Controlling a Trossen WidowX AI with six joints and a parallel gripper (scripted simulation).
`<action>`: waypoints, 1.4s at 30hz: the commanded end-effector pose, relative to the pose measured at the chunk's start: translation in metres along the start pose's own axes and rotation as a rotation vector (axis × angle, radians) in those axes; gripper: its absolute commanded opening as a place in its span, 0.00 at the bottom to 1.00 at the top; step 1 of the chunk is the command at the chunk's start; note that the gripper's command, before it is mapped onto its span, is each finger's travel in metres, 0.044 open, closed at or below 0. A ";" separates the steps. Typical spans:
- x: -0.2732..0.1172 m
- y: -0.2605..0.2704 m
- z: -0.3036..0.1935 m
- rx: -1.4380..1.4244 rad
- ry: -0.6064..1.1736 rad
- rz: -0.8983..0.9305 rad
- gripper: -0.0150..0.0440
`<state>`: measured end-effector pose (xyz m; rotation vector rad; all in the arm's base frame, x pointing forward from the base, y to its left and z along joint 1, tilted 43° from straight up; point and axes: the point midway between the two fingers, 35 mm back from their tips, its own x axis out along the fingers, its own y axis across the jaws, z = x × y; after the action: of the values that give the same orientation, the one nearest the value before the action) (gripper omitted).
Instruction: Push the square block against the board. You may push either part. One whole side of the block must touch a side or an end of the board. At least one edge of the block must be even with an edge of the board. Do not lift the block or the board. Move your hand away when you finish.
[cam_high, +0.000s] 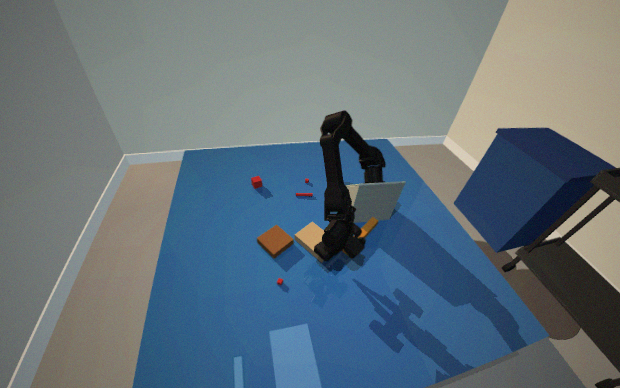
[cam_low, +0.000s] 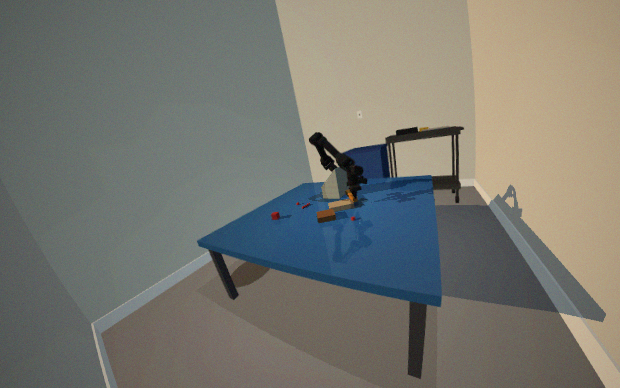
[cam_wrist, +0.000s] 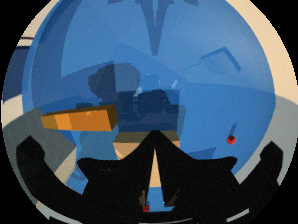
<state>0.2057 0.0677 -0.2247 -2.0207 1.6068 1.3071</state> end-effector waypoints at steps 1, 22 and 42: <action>0.036 0.011 0.002 -0.058 0.011 0.029 0.25; 0.038 0.008 -0.007 -0.062 0.008 0.027 0.25; 0.037 0.005 -0.019 -0.063 0.005 0.024 0.25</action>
<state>0.2058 0.0292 -0.2436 -2.0397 1.6257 1.3892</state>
